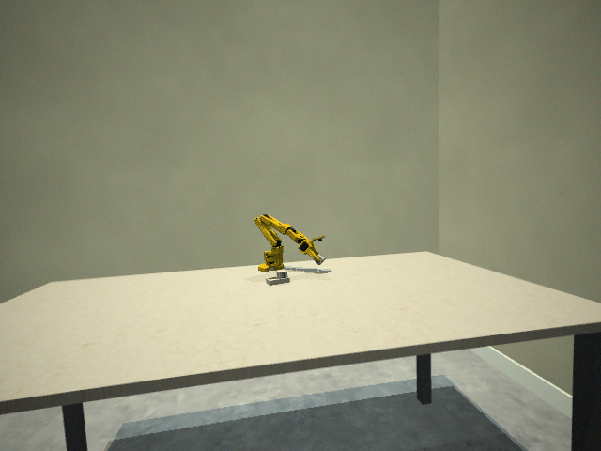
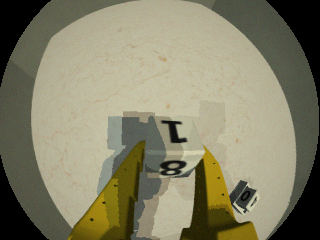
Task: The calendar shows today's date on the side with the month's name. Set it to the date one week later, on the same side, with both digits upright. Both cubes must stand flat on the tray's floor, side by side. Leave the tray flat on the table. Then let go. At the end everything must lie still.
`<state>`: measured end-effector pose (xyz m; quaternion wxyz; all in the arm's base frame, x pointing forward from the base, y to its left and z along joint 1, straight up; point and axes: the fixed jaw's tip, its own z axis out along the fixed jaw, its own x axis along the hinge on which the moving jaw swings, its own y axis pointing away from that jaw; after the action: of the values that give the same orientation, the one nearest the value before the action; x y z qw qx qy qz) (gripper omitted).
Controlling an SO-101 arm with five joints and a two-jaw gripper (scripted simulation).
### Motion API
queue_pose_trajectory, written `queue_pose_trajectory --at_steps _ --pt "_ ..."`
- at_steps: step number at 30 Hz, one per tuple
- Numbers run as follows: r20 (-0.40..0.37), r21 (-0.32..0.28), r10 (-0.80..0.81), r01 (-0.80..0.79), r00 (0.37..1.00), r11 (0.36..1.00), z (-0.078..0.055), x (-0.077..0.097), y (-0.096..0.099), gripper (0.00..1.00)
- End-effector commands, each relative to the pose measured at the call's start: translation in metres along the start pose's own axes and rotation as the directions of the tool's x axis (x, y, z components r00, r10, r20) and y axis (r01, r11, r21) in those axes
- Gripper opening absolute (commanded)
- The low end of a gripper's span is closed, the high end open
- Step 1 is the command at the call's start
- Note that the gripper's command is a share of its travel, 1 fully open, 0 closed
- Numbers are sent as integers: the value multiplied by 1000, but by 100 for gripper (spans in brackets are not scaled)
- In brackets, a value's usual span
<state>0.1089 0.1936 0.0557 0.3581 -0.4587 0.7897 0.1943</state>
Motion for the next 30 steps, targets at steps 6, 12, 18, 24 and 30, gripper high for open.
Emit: queue_pose_trajectory --at_steps 6,12,18,24,30 --pt "153 6 30 -31 988 999 3 -12 -2 0" --pt "248 5 42 -44 968 999 3 -12 -3 0" --pt "300 3 48 -52 953 999 2 -13 -3 0" --pt "351 1 54 -58 935 998 -1 -13 -3 0" --pt "366 0 56 -60 929 998 -2 -13 -3 0"
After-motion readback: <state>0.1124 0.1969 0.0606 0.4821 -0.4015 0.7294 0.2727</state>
